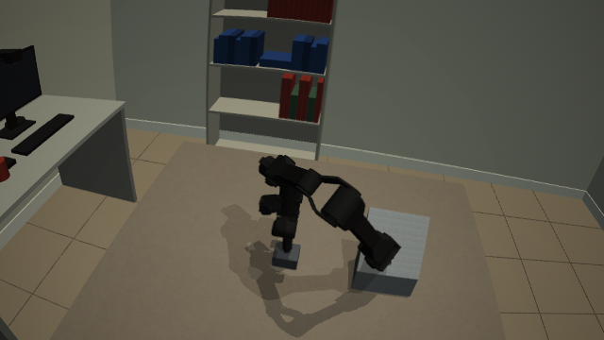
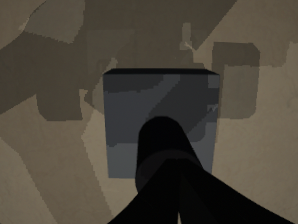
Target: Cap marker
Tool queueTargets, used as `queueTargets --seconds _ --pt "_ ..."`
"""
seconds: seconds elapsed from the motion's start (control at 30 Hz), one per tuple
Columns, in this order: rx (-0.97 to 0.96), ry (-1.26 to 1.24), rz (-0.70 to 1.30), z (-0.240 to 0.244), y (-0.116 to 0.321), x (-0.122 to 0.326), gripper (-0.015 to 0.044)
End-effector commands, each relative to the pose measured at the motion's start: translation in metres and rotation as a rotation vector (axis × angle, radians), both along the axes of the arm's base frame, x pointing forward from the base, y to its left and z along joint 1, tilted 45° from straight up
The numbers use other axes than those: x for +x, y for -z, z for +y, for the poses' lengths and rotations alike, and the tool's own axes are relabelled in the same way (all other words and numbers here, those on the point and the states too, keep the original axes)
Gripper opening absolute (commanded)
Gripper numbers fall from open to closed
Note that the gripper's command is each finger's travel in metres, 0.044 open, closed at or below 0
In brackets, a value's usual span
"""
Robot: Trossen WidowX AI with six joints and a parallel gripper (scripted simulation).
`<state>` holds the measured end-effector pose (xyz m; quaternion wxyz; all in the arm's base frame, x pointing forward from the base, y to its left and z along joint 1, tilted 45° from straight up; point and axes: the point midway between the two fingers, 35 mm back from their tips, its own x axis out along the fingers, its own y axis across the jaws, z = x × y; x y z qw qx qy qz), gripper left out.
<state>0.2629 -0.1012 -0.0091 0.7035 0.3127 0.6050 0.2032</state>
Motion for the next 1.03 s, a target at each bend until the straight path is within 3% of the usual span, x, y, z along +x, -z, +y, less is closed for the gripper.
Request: queueTargets --seconds 0.0,0.23,0.4,0.93,1.0 --pt "-0.001 0.001 -0.001 -0.002 -0.002 0.000 0.0000" --pt "-0.003 0.000 0.002 -0.060 -0.062 -0.015 0.0000" --pt "-0.003 0.000 0.002 -0.061 -0.064 -0.016 0.0000" --pt "-0.003 0.000 0.002 -0.061 -0.064 -0.016 0.0420" --pt "-0.003 0.000 0.002 -0.061 -0.064 -0.016 0.0440"
